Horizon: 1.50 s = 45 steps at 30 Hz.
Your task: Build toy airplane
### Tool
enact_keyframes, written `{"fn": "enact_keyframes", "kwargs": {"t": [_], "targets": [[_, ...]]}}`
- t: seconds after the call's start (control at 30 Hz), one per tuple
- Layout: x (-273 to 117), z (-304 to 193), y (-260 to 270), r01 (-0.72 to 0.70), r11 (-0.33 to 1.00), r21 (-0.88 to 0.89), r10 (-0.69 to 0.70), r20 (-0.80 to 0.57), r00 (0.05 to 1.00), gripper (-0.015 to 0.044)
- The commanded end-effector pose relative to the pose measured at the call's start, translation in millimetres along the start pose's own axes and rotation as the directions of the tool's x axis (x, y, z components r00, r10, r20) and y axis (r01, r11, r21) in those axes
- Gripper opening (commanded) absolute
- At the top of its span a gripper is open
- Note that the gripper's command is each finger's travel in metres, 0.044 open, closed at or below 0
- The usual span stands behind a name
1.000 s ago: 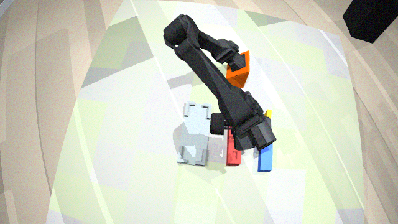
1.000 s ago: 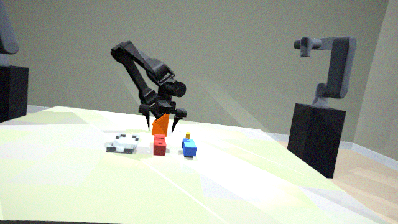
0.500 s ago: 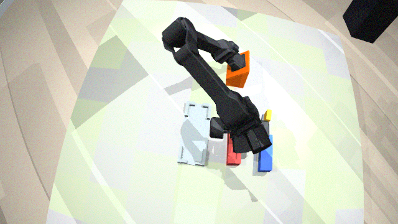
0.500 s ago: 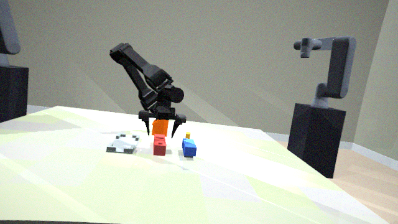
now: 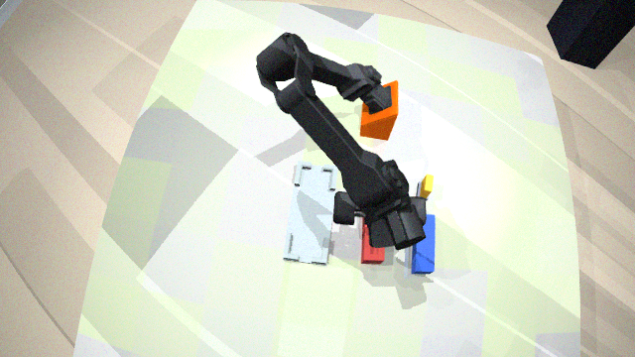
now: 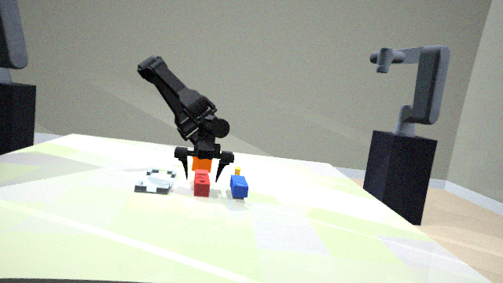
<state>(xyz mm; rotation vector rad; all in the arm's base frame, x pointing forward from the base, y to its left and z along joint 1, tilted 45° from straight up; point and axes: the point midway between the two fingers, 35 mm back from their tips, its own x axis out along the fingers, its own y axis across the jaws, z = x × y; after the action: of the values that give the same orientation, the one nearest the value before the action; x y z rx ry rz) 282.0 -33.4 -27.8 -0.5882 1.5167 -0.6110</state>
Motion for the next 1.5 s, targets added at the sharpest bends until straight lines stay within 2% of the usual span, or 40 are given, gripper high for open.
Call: {"fn": "enact_keyframes", "kwargs": {"t": [0.0, 0.27, 0.57, 0.8, 1.0, 1.47], "targets": [[8.6, -2.5, 0.6, 0.008, 1.0, -0.011, -0.008, -0.009, 1.0, 0.044], [18.8, -3.5, 0.0, 0.01, 1.0, -0.011, -0.01, -0.01, 1.0, 0.044], [18.8, -3.5, 0.0, 0.01, 1.0, -0.011, -0.01, -0.01, 1.0, 0.0204], [18.8, -3.5, 0.0, 0.01, 1.0, -0.011, -0.01, -0.01, 1.0, 0.0157], [9.8, -4.3, 4.4, -0.027, 0.999, 0.02, 0.027, -0.004, 1.0, 0.0], [-31.1, 2.5, 6.6, -0.023, 1.0, 0.007, 0.023, -0.006, 1.0, 0.0]]}}
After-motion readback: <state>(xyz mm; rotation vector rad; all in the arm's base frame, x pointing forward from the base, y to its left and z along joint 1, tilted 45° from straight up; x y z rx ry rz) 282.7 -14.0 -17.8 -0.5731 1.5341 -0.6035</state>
